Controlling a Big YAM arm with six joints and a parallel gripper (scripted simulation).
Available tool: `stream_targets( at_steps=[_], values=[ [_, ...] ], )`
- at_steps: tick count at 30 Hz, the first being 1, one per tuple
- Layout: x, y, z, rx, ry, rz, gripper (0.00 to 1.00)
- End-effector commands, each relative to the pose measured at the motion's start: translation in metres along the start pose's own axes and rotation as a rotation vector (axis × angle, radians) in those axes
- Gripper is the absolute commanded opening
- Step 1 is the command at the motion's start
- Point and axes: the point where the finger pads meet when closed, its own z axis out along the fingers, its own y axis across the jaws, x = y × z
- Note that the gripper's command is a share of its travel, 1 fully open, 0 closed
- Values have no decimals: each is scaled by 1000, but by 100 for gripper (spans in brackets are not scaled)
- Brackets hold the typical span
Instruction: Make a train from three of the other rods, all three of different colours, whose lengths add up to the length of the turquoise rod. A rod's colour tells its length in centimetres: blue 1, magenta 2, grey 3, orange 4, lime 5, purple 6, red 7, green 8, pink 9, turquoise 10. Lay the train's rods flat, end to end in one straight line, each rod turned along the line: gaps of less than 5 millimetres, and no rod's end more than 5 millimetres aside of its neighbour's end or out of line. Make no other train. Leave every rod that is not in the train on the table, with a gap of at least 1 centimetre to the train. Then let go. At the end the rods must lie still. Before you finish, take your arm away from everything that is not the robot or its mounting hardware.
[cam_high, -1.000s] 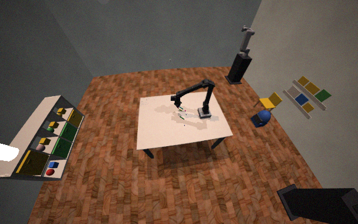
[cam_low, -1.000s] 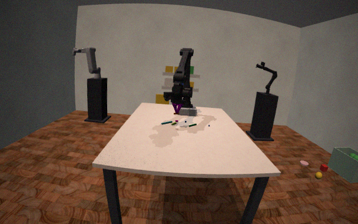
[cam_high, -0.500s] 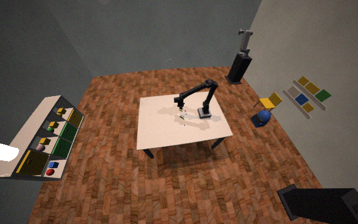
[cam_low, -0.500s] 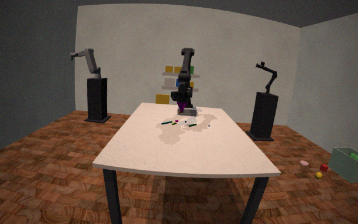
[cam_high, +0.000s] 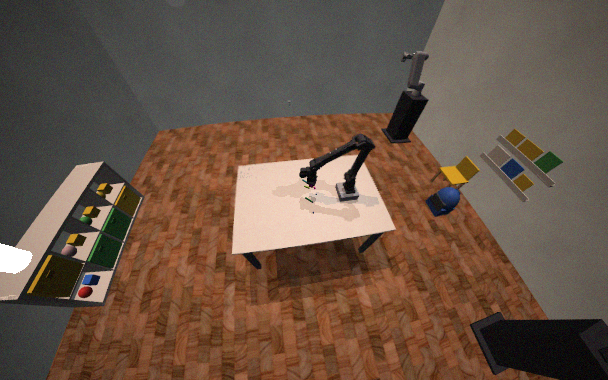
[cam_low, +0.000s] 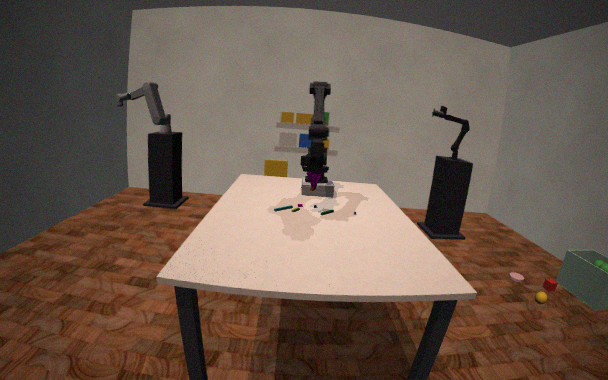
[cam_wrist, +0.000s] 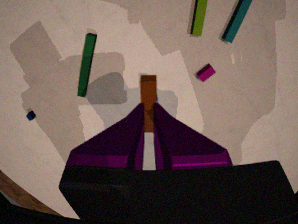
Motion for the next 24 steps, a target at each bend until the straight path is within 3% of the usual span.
stream_targets(
  at_steps=[1, 6, 19, 24],
  values=[
    [7, 4, -9, -8, -24, -97, 4],
    [23, 6, -6, -11, -34, -213, 4],
    [18, 3, -4, -7, -24, -200, 4],
    [23, 1, 5, -2, -10, -197, 4]
  ],
)
